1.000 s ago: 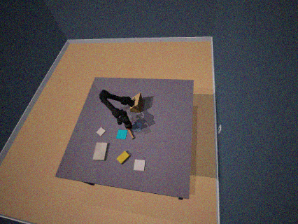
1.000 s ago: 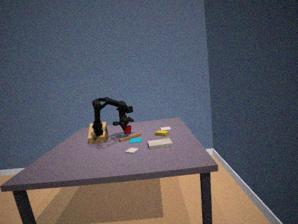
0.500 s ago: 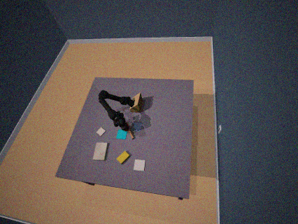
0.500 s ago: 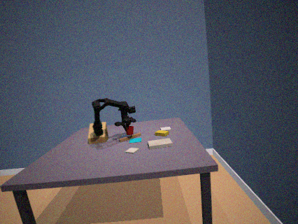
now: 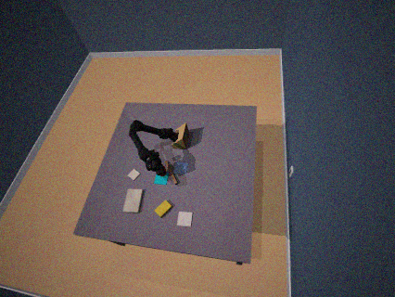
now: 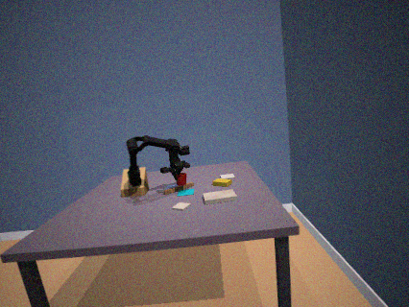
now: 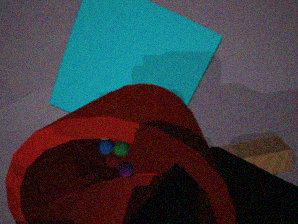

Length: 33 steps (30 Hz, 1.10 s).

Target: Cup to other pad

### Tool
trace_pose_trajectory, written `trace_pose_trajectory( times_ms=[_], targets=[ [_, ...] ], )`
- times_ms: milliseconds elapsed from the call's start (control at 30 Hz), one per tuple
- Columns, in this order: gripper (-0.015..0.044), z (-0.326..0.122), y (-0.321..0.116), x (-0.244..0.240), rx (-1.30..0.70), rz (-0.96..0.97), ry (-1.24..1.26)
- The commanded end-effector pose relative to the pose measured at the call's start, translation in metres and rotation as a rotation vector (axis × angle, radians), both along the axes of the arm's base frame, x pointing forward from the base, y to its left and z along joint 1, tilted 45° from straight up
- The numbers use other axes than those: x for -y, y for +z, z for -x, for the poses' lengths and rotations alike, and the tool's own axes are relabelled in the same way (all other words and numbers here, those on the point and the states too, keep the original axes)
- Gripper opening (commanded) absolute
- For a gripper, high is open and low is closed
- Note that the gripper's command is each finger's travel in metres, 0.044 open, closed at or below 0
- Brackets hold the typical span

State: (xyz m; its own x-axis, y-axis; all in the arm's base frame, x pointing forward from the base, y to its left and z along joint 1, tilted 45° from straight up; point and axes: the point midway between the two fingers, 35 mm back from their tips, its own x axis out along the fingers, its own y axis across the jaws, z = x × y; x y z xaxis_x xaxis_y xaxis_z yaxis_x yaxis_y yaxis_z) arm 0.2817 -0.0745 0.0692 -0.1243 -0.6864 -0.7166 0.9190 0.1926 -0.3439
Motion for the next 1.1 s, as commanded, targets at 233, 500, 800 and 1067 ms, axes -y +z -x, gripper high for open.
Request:
trace_pose_trajectory(
  times_ms=[233,500,800,1067],
  targets=[
    [0.0000,-0.015,0.016,0.012,0.005,0.003,0.006],
    [0.0000,-0.016,0.015,0.018,0.005,0.004,0.006],
    [0.0000,-0.015,0.006,0.028,0.005,0.004,0.006],
    [0.0000,-0.014,-0.003,0.036,0.006,0.004,0.006]
  ],
)
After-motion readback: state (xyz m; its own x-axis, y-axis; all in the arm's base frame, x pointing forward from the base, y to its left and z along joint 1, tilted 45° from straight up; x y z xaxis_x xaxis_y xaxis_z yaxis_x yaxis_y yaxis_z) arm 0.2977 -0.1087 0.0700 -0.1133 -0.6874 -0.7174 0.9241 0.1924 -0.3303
